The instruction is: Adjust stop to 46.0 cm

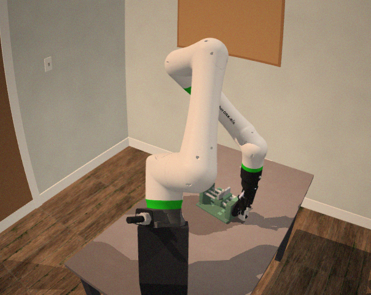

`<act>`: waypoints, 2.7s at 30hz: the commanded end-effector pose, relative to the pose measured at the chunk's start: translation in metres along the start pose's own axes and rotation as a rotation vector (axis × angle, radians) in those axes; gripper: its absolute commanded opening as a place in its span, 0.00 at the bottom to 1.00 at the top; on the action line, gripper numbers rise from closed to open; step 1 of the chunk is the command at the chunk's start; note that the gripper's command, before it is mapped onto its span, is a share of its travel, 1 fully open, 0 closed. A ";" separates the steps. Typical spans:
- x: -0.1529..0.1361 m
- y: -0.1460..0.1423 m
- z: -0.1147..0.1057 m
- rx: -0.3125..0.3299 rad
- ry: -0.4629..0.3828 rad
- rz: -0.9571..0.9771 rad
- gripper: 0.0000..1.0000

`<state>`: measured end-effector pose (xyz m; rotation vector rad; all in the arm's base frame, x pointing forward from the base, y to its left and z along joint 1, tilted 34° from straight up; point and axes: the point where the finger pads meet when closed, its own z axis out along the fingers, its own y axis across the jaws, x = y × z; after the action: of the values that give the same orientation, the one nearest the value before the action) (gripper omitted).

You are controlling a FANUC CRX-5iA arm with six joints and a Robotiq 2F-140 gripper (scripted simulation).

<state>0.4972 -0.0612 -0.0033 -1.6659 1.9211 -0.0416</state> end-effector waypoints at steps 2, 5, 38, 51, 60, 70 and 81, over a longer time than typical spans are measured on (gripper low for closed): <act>0.000 -0.001 0.000 0.001 0.000 0.000 0.04; 0.000 -0.003 -0.001 0.001 0.000 0.000 0.04; 0.000 -0.006 -0.001 0.001 0.000 0.000 0.04; 0.000 -0.006 -0.001 0.001 0.000 0.000 0.04; 0.000 -0.006 -0.002 0.001 0.000 0.000 0.04; 0.000 -0.006 -0.002 0.001 0.000 0.000 0.04; 0.000 -0.008 -0.003 0.001 0.000 0.000 0.04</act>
<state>0.5030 -0.0636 0.0015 -1.6658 1.9211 -0.0417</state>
